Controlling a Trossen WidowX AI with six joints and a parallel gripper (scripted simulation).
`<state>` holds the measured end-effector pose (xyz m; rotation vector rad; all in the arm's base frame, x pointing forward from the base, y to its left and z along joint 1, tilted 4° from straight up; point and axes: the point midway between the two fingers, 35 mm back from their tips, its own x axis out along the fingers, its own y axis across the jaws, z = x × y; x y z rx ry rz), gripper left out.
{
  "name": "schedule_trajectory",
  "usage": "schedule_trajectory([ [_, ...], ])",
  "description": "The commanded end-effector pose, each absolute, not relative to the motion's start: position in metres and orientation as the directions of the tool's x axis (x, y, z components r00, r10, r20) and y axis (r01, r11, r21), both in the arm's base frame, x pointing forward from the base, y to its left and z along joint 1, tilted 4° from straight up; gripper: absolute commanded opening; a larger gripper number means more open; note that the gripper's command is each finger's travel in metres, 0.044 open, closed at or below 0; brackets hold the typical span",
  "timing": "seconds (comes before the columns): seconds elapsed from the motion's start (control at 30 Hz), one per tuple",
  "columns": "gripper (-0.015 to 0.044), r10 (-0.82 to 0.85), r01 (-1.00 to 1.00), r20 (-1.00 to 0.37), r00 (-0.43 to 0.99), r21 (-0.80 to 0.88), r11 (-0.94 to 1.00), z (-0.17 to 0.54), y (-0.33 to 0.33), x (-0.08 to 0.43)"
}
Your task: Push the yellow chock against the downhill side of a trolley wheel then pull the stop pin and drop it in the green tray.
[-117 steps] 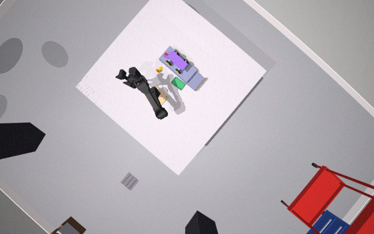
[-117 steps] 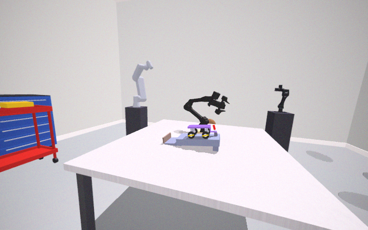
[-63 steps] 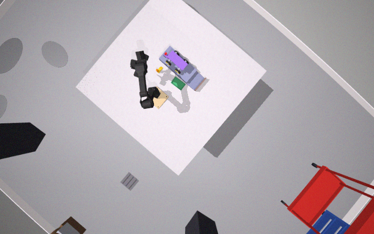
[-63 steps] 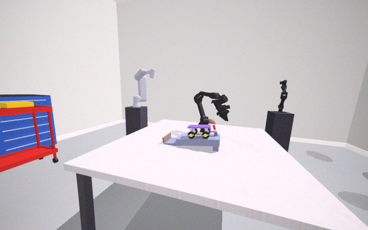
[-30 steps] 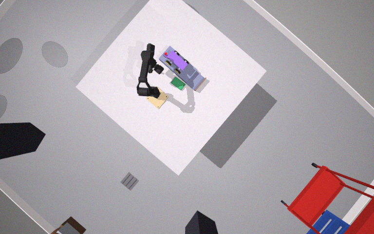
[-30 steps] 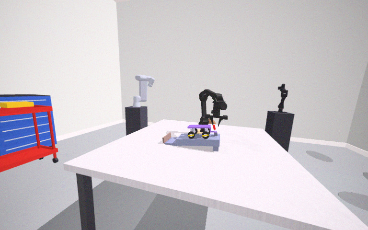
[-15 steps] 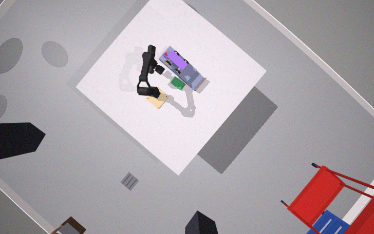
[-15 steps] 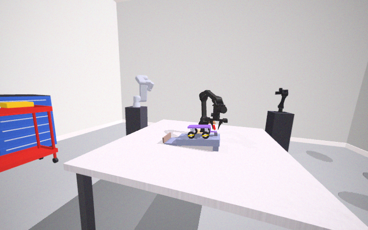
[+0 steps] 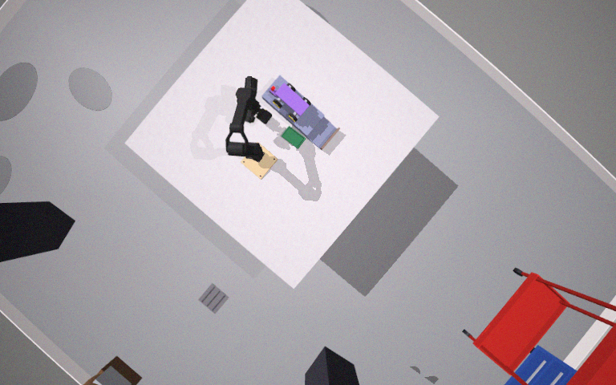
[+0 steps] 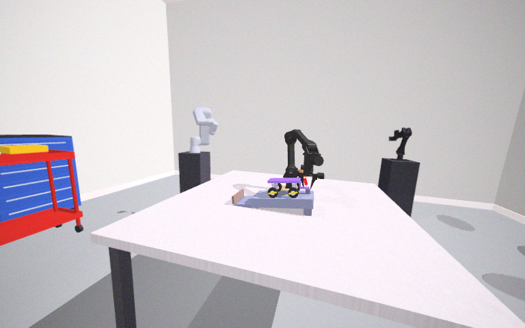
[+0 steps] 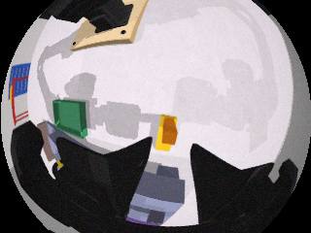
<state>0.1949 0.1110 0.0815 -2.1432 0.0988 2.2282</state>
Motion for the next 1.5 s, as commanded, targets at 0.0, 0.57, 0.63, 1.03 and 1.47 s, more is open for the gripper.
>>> schedule_trajectory([
  [0.0, 0.019, -0.02, -0.075, -0.999, -0.047, 0.024, -0.997, 0.073, 0.109, 0.193],
  [0.57, 0.019, -0.02, -0.075, -0.999, -0.048, 0.024, -0.997, 0.057, 0.109, 0.192],
  [0.63, 0.019, -0.02, -0.075, -0.999, -0.048, 0.024, -0.997, 0.057, 0.109, 0.192],
  [1.03, 0.019, -0.02, -0.075, -0.999, -0.048, 0.024, -0.997, 0.039, 0.108, 0.192],
  [1.47, 0.0111, -0.011, -0.079, -0.999, -0.042, 0.014, -0.997, 0.035, 0.11, 0.192],
])
